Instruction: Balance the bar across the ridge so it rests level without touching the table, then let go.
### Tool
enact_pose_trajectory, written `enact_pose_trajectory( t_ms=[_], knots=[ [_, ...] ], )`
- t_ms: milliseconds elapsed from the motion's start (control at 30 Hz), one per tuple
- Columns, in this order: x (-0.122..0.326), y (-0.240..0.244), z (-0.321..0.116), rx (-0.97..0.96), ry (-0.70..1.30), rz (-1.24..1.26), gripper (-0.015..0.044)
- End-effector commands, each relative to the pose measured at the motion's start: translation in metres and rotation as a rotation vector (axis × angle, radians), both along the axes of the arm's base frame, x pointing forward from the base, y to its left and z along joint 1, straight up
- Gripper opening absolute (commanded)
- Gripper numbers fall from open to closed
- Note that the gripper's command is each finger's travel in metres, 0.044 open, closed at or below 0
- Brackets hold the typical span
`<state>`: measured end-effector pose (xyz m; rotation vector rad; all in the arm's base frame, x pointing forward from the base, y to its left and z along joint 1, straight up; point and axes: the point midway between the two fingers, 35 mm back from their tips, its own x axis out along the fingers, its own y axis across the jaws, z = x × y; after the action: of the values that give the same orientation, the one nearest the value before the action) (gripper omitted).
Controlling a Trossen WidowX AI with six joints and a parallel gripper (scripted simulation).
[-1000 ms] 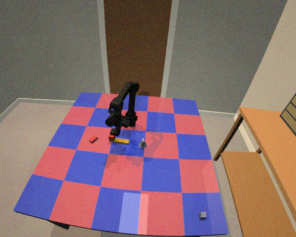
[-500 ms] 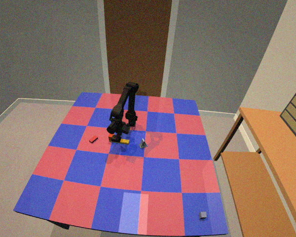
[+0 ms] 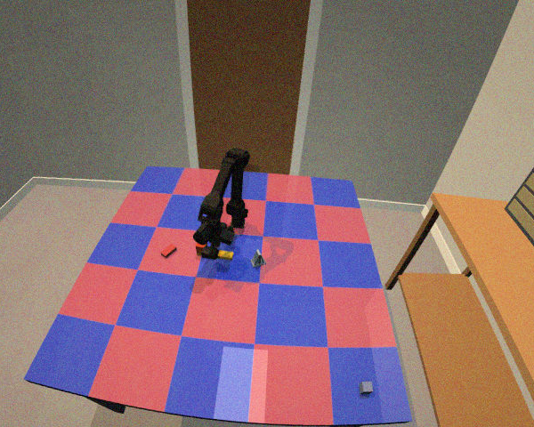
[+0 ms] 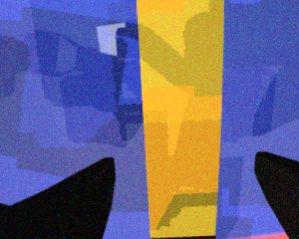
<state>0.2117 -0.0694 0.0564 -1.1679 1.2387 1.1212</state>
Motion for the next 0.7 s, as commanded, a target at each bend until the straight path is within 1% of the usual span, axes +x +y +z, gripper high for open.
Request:
enact_pose_trajectory(
  t_ms=[0,567,667],
  knots=[
    [-0.0005,0.001,-0.0085,0.007,0.003,0.006,0.0315],
    [-0.0006,0.001,-0.0109,0.007,0.003,0.006,0.0315],
    [-0.001,0.0003,-0.0105,0.002,0.005,0.0,0.0236]
  ],
)
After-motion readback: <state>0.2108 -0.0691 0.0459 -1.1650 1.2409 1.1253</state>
